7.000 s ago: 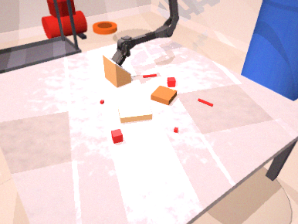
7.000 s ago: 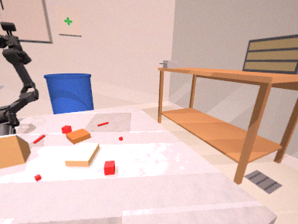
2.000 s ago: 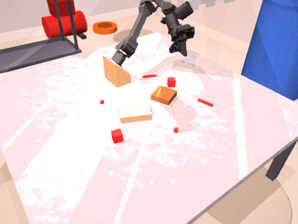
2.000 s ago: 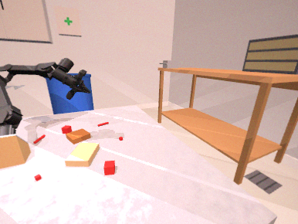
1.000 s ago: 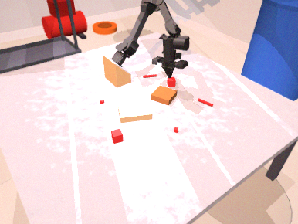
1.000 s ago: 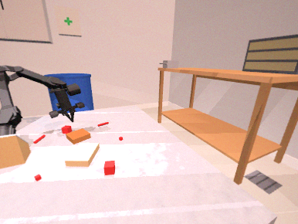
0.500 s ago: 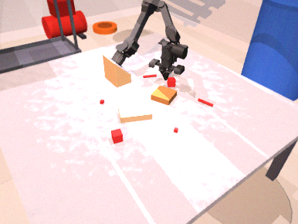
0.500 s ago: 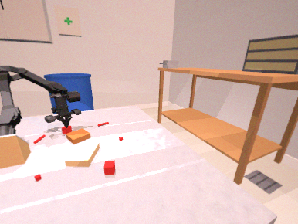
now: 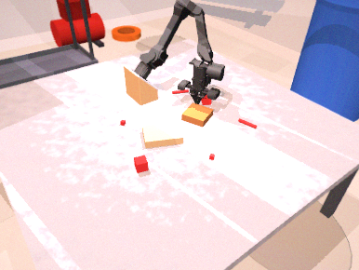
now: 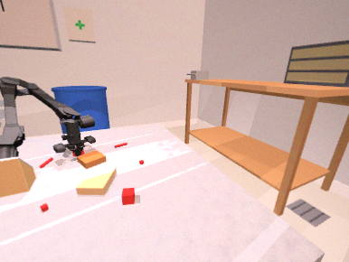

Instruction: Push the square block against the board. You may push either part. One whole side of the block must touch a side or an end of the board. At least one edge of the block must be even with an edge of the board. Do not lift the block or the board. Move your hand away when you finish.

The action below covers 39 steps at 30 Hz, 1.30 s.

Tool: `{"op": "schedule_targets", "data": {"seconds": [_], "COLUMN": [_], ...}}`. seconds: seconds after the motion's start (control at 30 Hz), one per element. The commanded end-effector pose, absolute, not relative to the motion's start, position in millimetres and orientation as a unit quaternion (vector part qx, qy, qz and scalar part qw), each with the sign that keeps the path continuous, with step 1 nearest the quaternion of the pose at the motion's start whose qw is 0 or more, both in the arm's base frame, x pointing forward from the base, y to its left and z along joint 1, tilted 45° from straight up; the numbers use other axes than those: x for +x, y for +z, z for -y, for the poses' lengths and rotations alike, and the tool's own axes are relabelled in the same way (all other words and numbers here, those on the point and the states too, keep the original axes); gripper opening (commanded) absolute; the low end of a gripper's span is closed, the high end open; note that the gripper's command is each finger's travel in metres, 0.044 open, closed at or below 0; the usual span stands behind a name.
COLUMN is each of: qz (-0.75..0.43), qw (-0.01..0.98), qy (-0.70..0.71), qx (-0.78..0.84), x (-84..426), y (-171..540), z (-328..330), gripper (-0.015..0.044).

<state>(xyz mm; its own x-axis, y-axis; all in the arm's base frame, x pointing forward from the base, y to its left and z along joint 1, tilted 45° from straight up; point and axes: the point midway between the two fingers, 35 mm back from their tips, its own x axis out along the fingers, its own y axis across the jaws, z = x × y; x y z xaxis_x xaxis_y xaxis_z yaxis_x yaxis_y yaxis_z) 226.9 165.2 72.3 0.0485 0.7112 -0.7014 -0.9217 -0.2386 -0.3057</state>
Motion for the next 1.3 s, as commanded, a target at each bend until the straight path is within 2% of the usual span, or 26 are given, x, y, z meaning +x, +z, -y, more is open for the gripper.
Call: {"op": "schedule_targets", "data": {"seconds": [0.0,1.27], "qz": [-0.132,-0.135], "qw": [0.602,0.600], "qy": [0.676,0.676], "qx": [-0.403,-0.406], "x": [230.0,258.2], "y": [67.7,33.8], "z": [-162.0,-127.1], "gripper": [0.0000,0.0000]}}
